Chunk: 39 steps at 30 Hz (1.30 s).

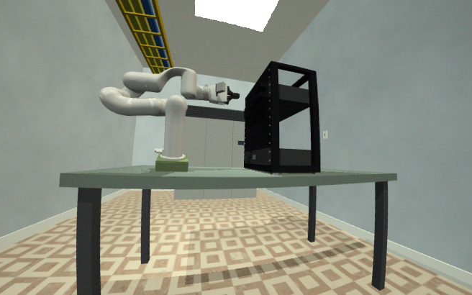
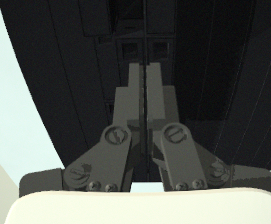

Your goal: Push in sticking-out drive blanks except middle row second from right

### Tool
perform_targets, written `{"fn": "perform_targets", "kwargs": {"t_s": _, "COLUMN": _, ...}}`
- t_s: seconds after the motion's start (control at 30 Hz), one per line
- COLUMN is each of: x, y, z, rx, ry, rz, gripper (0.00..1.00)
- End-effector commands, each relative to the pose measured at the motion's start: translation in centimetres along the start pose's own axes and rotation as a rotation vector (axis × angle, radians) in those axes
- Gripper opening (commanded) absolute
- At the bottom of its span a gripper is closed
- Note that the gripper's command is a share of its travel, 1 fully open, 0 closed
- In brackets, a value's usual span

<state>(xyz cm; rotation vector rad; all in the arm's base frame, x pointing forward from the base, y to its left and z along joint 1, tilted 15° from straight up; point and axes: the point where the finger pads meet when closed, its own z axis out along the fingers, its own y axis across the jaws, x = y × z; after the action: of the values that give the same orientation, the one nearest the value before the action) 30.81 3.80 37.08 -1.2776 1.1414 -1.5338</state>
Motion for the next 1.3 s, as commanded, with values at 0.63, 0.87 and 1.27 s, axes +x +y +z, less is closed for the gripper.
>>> {"fn": "perform_targets", "kwargs": {"t_s": 0.63, "x": -6.2, "y": 1.7, "z": 1.5, "rx": -0.011, "ry": -0.059, "rz": -0.002, "gripper": 0.0}}
{"fn": "perform_targets", "kwargs": {"t_s": 0.87, "x": -6.8, "y": 1.8, "z": 1.7, "rx": -0.011, "ry": -0.059, "rz": -0.002, "gripper": 0.0}}
{"fn": "perform_targets", "kwargs": {"t_s": 1.27, "x": -6.9, "y": 1.9, "z": 3.8, "rx": -0.011, "ry": -0.059, "rz": -0.002, "gripper": 0.0}}
